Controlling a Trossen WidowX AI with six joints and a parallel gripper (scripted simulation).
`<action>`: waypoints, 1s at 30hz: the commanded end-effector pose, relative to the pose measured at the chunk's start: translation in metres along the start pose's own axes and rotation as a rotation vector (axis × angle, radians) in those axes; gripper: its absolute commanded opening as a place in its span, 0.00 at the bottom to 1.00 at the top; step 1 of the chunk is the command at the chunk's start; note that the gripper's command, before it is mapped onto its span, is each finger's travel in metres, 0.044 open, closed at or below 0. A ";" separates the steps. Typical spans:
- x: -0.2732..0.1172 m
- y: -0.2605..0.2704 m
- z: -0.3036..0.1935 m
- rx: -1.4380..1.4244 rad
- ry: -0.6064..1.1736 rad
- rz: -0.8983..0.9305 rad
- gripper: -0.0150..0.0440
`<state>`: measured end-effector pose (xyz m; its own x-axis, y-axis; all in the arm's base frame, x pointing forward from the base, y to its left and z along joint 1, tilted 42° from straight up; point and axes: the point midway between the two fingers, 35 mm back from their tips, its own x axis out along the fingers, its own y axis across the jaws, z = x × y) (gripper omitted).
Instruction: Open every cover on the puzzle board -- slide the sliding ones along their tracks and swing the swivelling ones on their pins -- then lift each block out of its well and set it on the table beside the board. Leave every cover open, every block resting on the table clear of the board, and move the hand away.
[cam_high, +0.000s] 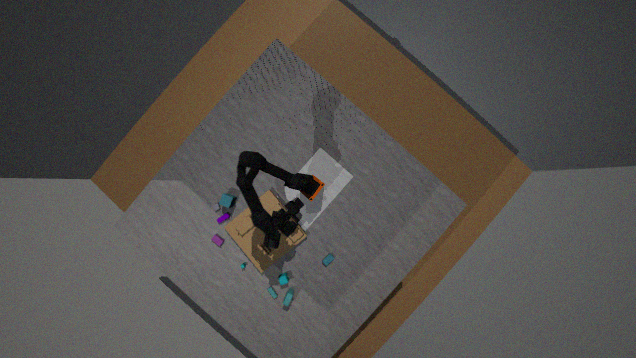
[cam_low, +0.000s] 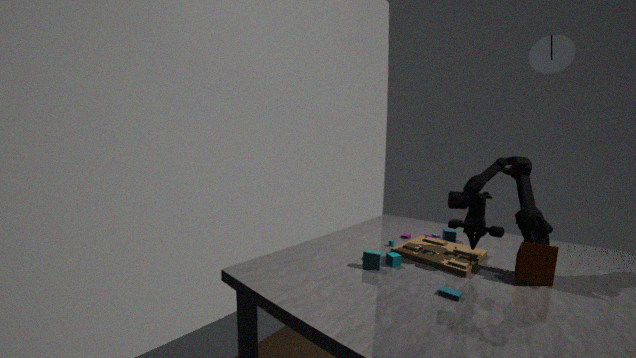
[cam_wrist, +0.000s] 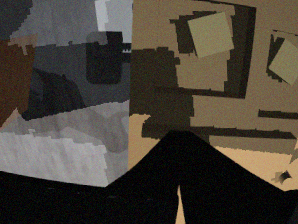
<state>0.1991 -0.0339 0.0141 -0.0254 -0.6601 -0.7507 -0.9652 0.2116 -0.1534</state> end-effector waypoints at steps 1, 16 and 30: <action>-0.006 0.000 0.000 0.004 -0.004 0.000 0.25; -0.014 -0.029 -0.010 0.260 -0.025 -0.013 0.25; -0.024 -0.091 -0.048 0.873 -0.027 -0.001 0.25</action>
<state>0.2656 -0.0631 0.0670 -0.0078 -0.6418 -0.7668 -0.5332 0.6514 -0.5398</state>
